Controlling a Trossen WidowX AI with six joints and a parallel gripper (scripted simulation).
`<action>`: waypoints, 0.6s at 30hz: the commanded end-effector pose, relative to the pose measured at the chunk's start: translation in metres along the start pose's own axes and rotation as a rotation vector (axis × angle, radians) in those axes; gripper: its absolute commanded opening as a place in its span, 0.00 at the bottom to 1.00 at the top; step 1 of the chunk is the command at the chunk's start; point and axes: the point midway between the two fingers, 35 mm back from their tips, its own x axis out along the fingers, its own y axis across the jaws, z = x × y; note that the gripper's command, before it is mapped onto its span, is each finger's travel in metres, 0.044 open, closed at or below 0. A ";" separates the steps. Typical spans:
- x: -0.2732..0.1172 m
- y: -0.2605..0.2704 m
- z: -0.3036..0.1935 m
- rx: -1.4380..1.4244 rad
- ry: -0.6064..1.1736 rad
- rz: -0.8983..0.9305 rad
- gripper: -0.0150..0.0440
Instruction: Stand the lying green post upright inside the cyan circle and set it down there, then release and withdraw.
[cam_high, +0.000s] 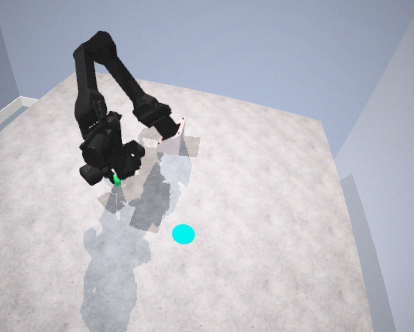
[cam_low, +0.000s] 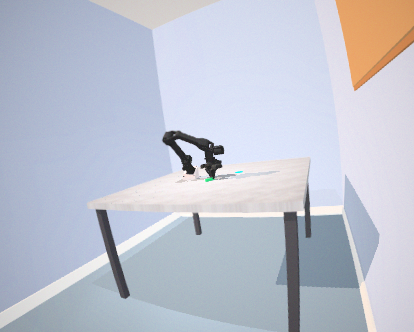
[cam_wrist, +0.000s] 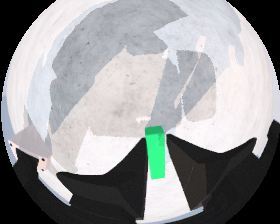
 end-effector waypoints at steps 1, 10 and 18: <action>0.001 0.001 -0.001 -0.005 0.004 -0.001 0.29; -0.015 -0.001 0.002 -0.005 -0.003 0.002 0.29; -0.039 -0.002 0.005 -0.006 -0.009 0.006 0.29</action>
